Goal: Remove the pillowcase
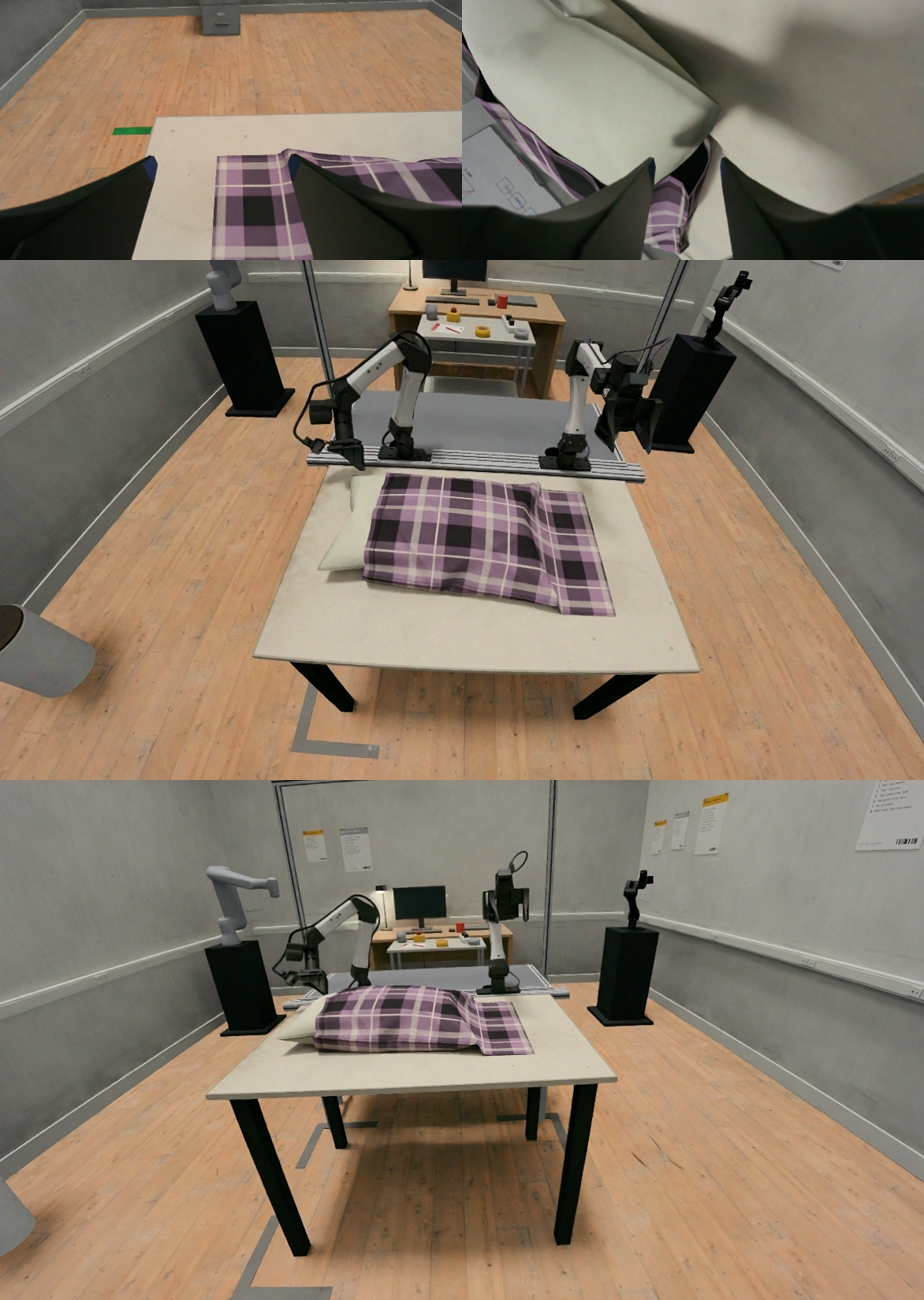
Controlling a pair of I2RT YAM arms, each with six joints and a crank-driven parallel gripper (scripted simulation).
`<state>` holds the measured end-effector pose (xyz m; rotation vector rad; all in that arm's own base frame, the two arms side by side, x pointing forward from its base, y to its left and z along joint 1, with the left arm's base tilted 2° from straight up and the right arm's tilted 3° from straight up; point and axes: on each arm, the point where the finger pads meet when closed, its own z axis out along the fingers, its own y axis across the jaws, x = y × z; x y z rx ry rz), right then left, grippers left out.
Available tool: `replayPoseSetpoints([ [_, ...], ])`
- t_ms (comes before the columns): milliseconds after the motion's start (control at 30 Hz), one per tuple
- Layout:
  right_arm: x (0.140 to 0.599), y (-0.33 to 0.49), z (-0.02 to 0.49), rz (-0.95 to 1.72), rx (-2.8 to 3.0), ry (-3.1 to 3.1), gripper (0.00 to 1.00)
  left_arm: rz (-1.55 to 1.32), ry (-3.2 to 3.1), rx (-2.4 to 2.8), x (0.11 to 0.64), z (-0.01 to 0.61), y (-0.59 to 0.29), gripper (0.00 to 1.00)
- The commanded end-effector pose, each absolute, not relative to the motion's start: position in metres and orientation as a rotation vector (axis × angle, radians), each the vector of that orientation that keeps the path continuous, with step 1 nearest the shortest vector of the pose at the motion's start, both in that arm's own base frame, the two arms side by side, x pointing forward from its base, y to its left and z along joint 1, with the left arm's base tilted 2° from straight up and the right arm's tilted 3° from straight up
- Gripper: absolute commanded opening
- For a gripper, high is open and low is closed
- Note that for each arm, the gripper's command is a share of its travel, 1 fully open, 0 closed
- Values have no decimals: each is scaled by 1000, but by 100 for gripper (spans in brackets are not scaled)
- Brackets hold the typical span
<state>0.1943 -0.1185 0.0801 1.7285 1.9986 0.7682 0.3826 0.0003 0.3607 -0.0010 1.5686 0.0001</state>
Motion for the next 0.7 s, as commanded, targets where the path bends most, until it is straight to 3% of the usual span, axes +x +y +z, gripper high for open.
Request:
replayPoseSetpoints([
  [0,199,-119,69,763,1751,1994,46,6,1509,-5,382,385,1,100],
  [667,214,-116,50,759,1751,1995,46,6,1509,-5,382,385,1,100],
])
